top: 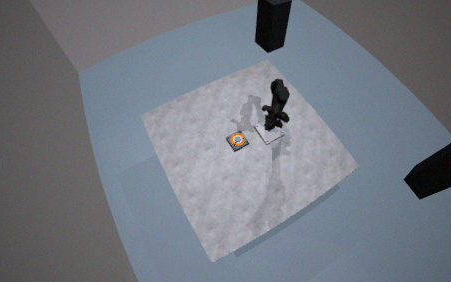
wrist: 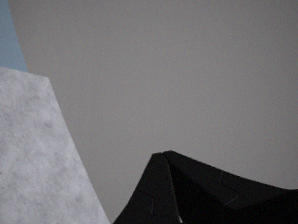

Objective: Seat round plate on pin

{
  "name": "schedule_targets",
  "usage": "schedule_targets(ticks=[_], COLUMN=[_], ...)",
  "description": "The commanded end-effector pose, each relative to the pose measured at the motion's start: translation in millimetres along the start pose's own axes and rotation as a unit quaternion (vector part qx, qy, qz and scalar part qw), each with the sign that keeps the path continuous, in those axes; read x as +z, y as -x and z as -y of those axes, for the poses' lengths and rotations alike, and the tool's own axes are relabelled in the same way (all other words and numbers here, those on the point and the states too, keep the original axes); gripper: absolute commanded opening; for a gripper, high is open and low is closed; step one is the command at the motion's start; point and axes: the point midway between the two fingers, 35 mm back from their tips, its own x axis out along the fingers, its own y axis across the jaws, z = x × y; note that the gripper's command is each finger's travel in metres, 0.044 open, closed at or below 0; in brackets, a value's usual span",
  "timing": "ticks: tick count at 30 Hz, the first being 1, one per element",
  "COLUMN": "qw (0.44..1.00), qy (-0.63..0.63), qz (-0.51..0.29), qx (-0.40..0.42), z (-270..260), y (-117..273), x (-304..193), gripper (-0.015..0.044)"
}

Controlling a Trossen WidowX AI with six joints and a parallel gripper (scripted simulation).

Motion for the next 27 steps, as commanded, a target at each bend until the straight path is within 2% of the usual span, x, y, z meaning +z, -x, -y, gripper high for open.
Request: schedule_targets(ticks=[1, 4, 8, 12, 17, 19, 24, 25, 27], qw=[0.992, 0.983, 0.938, 0.897, 0.770, 0.750, 0.573, 0.552, 0.545], qy=[-0.043, -0.074, -0.176, -0.244, -0.396, -0.416, -0.557, -0.570, -0.575], qz=[-0.095, -0.139, -0.259, -0.328, -0.460, -0.476, -0.571, -0.579, -0.581], qx=[0.066, 0.091, 0.146, 0.169, 0.195, 0.196, 0.189, 0.187, 0.186], z=[-35.3, -48.6, -83.6, -104.2, -148.5, -154.5, -198.9, -203.5, -206.3], y=[-53.9, -73.5, -111.4, -122.9, -122.1, -119.8, -91.0, -87.0, -87.2], x=[-37.4, -59.4, -128.8, -173.3, -265.1, -276.2, -347.2, -353.4, -351.9], gripper=[0.0000, 0.0000, 0.0000, 0.0000, 0.0000, 0.0000, 0.0000, 0.0000, 0.0000])
